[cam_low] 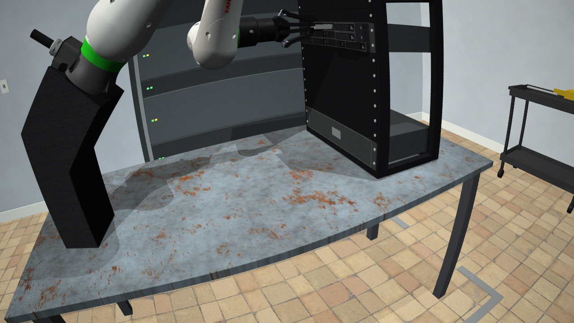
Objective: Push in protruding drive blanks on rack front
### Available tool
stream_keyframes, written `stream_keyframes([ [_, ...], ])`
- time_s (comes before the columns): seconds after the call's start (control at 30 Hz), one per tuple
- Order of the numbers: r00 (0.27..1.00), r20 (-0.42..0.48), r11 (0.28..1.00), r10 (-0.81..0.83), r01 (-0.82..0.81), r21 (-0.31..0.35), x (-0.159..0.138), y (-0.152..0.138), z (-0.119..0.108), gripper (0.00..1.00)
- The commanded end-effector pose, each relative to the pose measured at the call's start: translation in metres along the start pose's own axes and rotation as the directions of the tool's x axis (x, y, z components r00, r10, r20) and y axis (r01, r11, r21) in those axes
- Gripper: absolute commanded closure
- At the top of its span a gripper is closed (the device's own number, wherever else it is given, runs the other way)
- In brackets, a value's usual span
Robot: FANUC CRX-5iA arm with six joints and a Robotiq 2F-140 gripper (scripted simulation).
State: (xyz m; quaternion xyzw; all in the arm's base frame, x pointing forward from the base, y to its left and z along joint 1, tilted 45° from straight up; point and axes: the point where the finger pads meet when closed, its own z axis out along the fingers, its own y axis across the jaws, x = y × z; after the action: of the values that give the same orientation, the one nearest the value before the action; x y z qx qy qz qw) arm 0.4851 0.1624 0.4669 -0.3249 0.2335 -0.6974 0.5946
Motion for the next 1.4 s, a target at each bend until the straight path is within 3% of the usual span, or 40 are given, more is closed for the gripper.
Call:
stream_keyframes([
  [0.0,1.0,0.0,1.0,0.0,0.0,0.001,0.0,0.0,-0.022,0.9],
  [0.17,1.0,0.0,1.0,0.0,0.0,0.001,0.0,0.0,-0.051,0.9],
  [0.43,1.0,0.0,1.0,0.0,0.0,0.001,0.0,0.0,-0.068,0.9],
  [1.37,1.0,0.0,1.0,0.0,0.0,0.002,0.008,0.004,-0.069,0.9],
])
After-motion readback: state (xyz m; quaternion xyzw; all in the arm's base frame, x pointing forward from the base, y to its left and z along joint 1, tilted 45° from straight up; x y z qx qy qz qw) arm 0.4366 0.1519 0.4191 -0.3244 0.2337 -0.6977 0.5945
